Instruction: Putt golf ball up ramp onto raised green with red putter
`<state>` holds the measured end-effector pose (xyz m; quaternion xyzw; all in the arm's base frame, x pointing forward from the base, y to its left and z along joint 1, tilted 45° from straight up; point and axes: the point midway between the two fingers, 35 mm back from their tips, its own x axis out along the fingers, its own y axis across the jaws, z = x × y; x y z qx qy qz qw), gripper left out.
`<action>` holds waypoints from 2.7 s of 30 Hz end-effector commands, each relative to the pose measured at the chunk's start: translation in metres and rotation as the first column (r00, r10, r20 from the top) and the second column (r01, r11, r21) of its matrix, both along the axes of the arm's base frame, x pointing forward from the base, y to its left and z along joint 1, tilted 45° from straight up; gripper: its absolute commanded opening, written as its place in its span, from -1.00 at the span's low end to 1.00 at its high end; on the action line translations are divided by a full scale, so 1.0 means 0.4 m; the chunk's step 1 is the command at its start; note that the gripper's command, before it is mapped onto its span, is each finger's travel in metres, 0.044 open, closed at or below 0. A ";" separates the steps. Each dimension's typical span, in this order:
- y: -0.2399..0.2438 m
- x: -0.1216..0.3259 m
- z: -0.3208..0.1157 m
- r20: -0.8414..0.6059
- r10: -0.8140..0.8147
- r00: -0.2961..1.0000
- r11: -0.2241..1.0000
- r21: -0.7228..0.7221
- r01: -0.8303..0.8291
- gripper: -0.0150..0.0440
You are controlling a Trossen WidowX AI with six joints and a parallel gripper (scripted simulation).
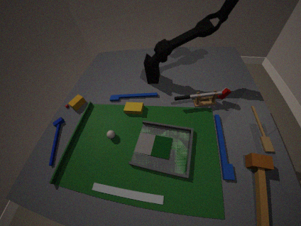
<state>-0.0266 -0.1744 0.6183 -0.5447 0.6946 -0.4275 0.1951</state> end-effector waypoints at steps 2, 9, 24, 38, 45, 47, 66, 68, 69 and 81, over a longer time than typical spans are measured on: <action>-0.017 0.021 -0.010 -0.014 0.032 0.999 0.999 0.015 -0.031 1.00; -0.146 0.252 -0.141 -0.103 0.364 0.926 0.919 0.199 -0.339 1.00; -0.118 0.690 -0.548 0.063 0.872 0.485 0.351 0.611 -0.710 1.00; 0.159 0.869 -0.901 0.483 0.866 0.126 -0.331 0.744 -0.580 1.00; 0.387 0.852 -1.080 0.765 0.638 0.091 -0.707 0.628 -0.326 1.00; 0.452 0.831 -1.119 0.826 0.551 0.121 -0.789 0.563 -0.246 1.00; 0.702 0.658 -1.245 0.882 0.138 0.452 -0.990 0.141 0.027 1.00; 0.714 0.659 -1.258 0.882 0.138 0.452 -0.990 0.141 0.027 1.00; 0.721 0.659 -1.264 0.882 0.137 0.451 -0.990 0.141 0.027 1.00; 0.774 0.660 -1.316 0.882 0.136 0.451 -0.990 0.138 0.027 1.00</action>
